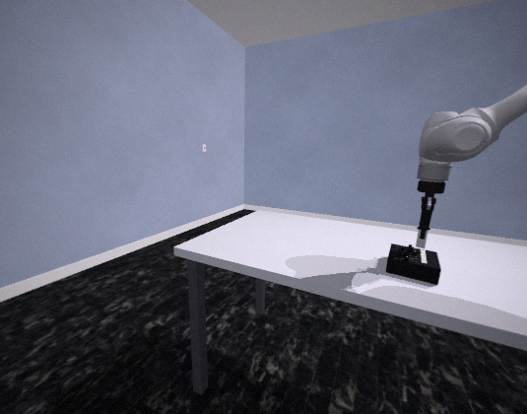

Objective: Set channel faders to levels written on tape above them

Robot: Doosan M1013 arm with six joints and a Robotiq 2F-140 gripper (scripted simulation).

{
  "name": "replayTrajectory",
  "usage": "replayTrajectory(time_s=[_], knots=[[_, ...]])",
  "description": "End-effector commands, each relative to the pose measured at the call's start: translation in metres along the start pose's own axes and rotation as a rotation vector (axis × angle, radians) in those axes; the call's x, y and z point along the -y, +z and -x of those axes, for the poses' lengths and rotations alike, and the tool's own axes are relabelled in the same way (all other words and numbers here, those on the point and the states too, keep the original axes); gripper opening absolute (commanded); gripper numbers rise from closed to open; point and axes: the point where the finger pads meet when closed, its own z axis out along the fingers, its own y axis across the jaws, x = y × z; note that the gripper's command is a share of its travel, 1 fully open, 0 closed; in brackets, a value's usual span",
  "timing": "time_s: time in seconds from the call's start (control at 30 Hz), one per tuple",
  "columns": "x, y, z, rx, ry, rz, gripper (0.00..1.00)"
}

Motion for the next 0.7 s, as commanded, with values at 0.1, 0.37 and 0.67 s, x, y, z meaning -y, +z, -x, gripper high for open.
replayTrajectory(time_s=[0.1, 0.37, 0.67], knots=[[0.0, 0.0, 0.0, 0.0, 0.0, 0.0, 0.0], [0.0, 0.0019, 0.0, 0.0, 0.0, 0.0, 0.0], [0.0, 0.0081, 0.0, 0.0, 0.0, 0.0, 0.0]])
